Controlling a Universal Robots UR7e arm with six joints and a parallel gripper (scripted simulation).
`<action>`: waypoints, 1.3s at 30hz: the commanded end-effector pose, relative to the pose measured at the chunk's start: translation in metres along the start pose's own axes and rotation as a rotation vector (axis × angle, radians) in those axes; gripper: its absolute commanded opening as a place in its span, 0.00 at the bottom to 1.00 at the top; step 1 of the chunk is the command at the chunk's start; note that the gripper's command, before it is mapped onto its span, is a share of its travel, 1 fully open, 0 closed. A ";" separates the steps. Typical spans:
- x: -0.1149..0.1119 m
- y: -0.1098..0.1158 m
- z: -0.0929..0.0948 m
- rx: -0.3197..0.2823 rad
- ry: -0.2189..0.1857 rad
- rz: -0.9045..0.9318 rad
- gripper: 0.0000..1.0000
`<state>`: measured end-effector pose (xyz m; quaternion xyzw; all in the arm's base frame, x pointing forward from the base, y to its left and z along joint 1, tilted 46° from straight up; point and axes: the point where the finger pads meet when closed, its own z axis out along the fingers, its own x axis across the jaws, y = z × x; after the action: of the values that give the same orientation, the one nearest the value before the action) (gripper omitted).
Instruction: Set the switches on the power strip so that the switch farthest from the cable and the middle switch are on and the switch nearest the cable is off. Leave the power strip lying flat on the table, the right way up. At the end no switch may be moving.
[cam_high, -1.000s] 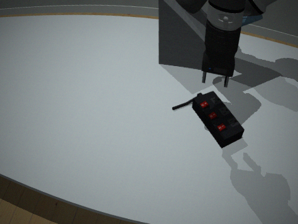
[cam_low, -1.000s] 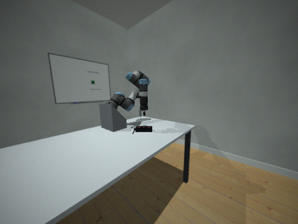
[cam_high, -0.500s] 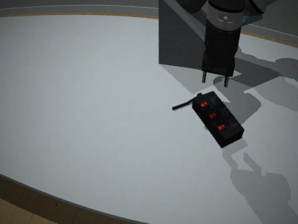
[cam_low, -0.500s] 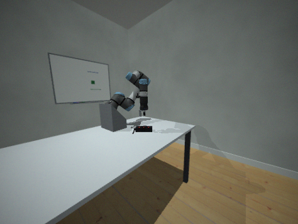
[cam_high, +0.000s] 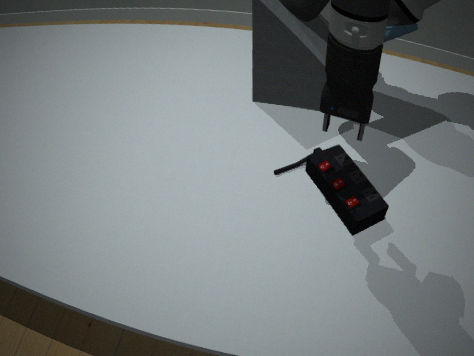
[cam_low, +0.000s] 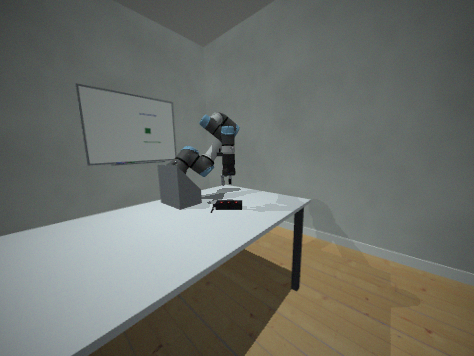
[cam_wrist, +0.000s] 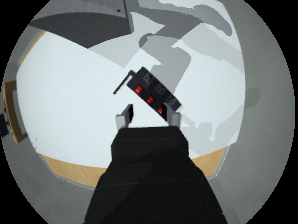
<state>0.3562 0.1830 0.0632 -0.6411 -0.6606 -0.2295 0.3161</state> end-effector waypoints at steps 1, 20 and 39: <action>0.002 -0.001 0.002 -0.001 -0.001 0.092 1.00; 0.013 -0.005 0.017 -0.002 -0.001 0.620 1.00; 0.021 -0.004 0.036 -0.002 0.000 1.341 1.00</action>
<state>0.3481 0.2178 0.0559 -0.8896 -0.2200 -0.0253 0.3994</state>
